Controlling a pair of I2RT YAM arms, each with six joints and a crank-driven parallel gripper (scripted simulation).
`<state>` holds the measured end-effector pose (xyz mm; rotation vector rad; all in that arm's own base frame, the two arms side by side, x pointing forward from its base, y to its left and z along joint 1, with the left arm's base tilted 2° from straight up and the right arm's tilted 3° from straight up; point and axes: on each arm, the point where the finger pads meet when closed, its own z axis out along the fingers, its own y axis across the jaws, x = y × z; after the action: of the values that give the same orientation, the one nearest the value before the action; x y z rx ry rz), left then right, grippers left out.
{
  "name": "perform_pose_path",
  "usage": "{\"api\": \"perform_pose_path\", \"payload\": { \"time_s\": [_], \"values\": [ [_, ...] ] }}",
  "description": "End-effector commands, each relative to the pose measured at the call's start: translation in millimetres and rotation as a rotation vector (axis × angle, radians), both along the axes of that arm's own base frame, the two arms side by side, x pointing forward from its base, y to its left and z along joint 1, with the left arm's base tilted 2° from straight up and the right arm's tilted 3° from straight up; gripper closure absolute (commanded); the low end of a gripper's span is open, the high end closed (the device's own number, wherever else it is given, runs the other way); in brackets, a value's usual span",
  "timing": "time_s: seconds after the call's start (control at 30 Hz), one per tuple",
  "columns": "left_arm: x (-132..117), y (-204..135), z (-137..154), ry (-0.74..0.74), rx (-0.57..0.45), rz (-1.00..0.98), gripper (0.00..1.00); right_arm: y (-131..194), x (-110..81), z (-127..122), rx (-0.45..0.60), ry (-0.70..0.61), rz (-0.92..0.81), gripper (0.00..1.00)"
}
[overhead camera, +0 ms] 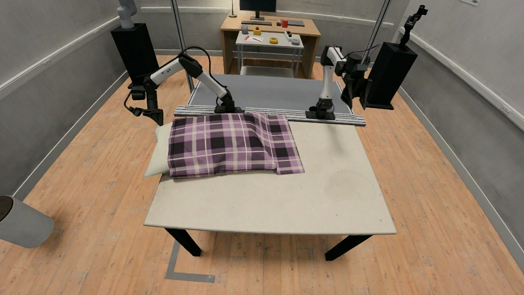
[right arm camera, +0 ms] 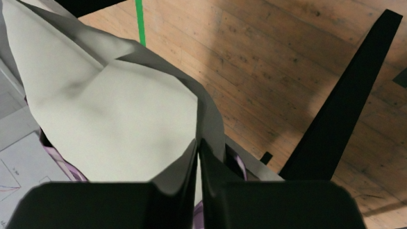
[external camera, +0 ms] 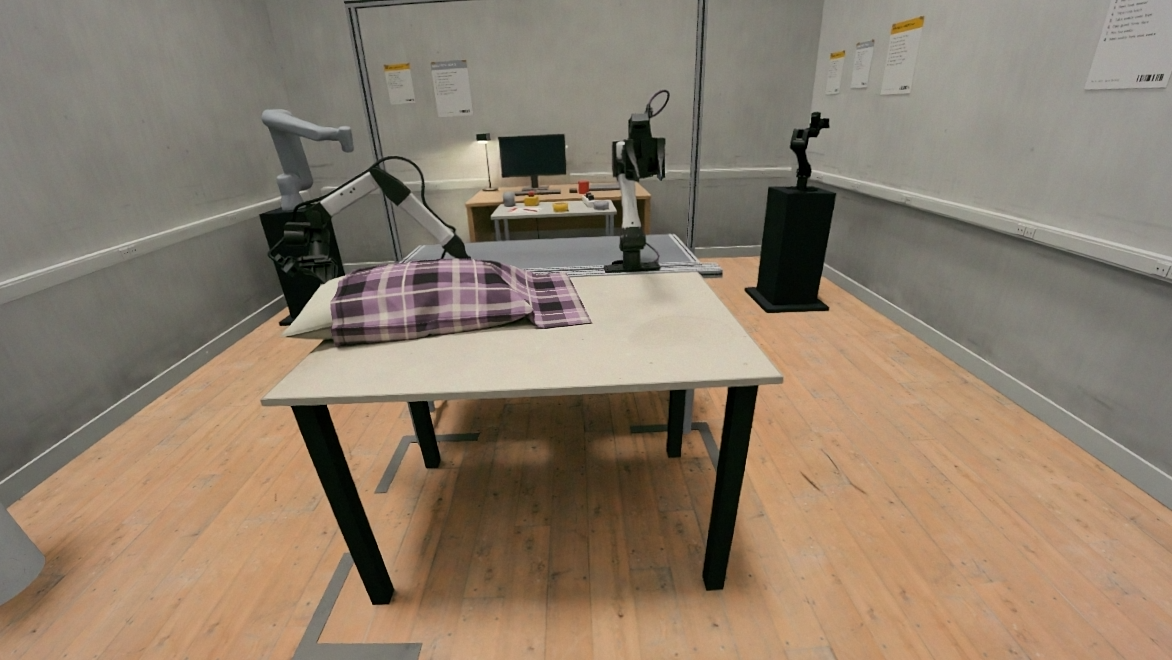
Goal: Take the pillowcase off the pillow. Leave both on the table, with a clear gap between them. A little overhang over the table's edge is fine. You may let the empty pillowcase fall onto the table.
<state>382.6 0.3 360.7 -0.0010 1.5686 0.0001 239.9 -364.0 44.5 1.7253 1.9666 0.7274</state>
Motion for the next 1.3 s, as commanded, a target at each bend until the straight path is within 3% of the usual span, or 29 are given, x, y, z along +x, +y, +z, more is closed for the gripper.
{"api": "perform_pose_path", "payload": {
  "time_s": [0.0,0.47,0.5,0.63,1.27],
  "values": [
    [-1,1,24,-0.06,0.001,0.007,0.37,8,3.5,-17,0.035,0.016,0.023,0.99],
    [-1,1,24,-0.06,0.001,0.007,0.37,12,2.3,-4,0.021,0.014,0.024,0.99],
    [2,-4,8,0.001,-0.016,-0.005,0.37,12,2.3,-4,0.021,0.014,0.024,0.99],
    [1,-19,-10,0.082,-0.068,-0.031,0.37,12,2.3,-4,0.021,0.014,0.024,0.99],
    [-12,-99,-81,0.437,-0.214,-0.13,0.37,12,2.3,-4,0.021,0.014,0.024,0.99]
  ]
}}
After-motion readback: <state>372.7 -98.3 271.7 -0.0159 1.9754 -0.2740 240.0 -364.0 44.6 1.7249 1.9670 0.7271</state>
